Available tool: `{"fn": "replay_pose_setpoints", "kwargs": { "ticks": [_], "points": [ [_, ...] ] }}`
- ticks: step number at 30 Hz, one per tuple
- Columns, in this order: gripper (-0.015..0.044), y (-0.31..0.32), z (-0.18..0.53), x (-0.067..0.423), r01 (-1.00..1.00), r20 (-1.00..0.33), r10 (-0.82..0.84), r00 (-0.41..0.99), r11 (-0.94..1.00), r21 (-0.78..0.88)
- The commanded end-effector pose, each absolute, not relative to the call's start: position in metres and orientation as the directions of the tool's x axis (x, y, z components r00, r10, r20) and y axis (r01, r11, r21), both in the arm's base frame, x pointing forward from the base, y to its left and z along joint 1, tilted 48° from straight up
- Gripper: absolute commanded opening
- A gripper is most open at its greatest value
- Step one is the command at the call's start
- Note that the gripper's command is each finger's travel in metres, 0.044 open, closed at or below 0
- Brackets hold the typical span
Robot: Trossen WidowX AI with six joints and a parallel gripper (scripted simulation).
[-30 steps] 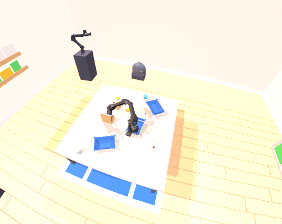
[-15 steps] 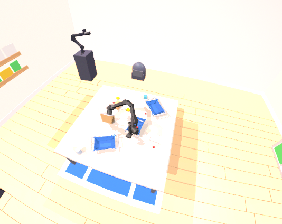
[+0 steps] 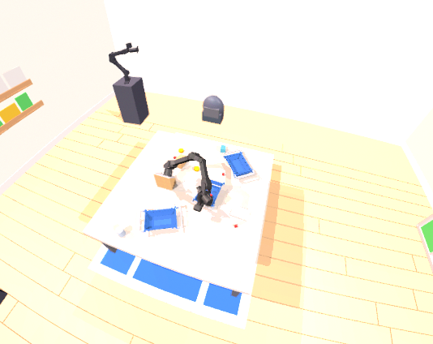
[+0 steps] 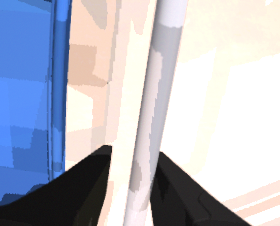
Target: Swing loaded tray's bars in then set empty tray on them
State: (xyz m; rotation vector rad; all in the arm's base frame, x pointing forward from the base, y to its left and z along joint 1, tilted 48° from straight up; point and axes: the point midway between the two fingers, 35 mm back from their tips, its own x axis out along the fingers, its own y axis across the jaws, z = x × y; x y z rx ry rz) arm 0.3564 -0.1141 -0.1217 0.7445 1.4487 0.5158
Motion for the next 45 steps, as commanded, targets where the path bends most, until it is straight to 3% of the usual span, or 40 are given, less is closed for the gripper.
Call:
{"fn": "replay_pose_setpoints", "kwargs": {
  "ticks": [1, 22, 33, 45],
  "points": [
    [0.0087, -0.114, -0.106, 0.357, 0.116, -0.684, 0.725, 0.081, 0.675, 0.729],
    [0.0087, -0.064, -0.074, 0.365, 0.116, -0.681, 0.728, 0.08, 0.672, 0.732],
    [0.0087, -0.101, -0.048, 0.362, 0.117, -0.683, 0.726, 0.08, 0.673, 0.73],
    [0.0087, -0.098, -0.052, 0.364, 0.122, -0.683, 0.725, 0.089, 0.673, 0.73]
  ]
}}
